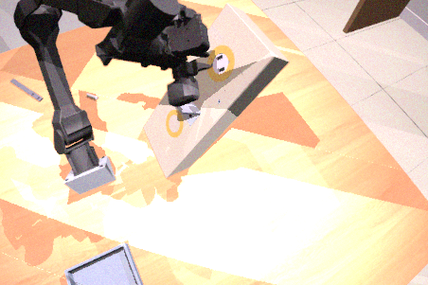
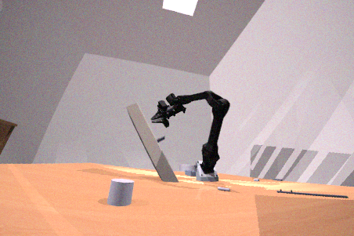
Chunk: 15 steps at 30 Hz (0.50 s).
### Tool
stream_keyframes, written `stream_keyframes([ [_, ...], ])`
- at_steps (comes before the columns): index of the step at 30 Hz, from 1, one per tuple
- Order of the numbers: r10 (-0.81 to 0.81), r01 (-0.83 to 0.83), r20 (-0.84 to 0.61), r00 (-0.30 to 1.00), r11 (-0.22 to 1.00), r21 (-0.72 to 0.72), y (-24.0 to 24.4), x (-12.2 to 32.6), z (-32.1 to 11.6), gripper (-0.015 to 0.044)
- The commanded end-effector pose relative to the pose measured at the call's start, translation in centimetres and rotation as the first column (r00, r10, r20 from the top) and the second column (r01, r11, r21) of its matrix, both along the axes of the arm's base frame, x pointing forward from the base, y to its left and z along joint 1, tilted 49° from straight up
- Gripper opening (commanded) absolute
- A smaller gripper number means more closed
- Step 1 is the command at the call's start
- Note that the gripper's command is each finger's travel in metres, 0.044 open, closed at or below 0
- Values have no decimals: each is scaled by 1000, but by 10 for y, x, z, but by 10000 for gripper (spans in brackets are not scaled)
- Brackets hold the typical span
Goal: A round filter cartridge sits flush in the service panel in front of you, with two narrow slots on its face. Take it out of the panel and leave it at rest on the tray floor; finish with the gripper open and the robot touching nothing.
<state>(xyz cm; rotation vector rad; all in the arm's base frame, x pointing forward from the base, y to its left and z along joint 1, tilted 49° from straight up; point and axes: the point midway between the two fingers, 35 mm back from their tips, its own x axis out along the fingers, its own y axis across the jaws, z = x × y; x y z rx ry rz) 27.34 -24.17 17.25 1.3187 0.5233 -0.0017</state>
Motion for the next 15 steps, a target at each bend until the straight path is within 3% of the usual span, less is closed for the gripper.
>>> stream_keyframes([
  [1, -3, 3, -5, 1000, 1000, 1, 2, 6, -3, 106],
  [15, -5, 5, 3, 1000, 1000, 3, 10, 26, -9, 106],
])
